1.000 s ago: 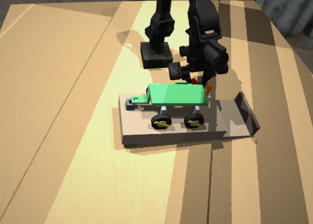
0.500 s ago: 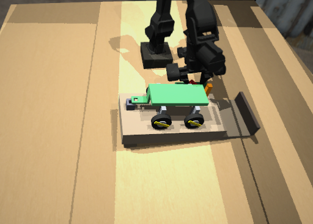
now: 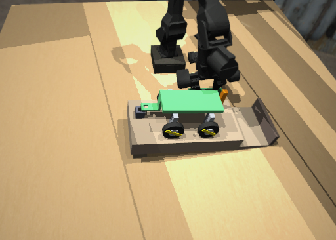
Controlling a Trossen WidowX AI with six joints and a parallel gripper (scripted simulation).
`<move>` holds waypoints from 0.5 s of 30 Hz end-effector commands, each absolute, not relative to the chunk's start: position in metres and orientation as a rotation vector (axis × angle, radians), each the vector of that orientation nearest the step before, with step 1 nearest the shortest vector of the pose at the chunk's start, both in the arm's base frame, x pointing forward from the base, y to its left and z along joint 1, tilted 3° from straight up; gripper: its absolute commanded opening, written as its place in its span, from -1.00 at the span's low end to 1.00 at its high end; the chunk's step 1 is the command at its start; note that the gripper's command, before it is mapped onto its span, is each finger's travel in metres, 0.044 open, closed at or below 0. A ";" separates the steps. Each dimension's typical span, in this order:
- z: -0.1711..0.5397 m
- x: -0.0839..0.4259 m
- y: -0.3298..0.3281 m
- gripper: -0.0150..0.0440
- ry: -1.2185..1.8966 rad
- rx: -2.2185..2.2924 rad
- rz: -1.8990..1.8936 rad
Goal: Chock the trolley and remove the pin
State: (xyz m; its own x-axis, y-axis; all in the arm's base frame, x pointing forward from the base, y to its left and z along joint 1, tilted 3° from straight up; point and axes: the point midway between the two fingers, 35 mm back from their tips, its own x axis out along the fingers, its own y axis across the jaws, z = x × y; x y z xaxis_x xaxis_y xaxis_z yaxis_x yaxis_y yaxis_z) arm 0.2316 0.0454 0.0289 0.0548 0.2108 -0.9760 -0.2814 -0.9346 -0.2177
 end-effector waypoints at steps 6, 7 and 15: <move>0.024 0.229 0.043 0.15 0.065 -1.985 1.946; 0.024 0.229 0.042 0.15 0.065 -1.985 1.946; 0.021 0.227 0.041 0.15 0.065 -1.985 1.946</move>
State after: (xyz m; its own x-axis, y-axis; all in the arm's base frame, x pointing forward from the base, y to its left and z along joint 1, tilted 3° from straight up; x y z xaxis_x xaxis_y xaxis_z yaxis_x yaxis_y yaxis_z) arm 0.2293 0.0408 0.0235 0.0555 0.2100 -0.9761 -0.2825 -0.9344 -0.2170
